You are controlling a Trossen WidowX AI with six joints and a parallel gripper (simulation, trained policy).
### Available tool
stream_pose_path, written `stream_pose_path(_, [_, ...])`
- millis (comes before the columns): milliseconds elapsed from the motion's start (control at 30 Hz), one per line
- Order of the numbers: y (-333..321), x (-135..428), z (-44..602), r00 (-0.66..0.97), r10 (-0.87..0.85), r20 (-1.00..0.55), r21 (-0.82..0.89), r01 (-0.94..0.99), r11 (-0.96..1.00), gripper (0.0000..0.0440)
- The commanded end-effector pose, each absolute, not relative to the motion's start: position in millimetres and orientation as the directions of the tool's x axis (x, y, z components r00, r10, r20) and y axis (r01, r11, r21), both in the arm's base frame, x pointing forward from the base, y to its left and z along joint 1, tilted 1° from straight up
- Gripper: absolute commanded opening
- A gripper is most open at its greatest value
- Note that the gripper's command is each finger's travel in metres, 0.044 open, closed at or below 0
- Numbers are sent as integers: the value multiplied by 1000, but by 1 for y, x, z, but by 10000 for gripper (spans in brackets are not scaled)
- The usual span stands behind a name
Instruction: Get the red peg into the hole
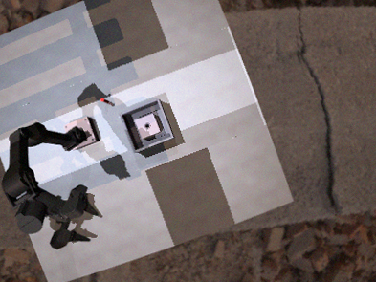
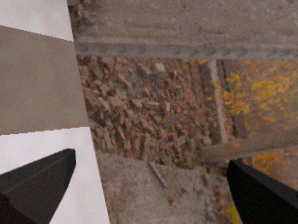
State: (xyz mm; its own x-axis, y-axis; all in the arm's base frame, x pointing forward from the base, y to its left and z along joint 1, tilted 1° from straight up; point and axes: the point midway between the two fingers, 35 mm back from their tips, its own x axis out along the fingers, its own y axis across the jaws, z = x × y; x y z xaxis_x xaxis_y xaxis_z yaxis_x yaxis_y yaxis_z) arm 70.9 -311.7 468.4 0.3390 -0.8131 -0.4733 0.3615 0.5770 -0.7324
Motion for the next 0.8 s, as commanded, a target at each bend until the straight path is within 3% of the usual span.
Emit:
stream_pose_path(0, [-311,72,465,342,-805,-484,-724,360,588,418])
stream_pose_path(67, [-309,76,456,349,-784,-513,-697,363,618,440])
stream_pose_path(433, [-291,123,383,370,-572,-732,-414,426,805,440])
stream_pose_path(767, [-251,178,315,313,-339,-887,-160,481,862,440])
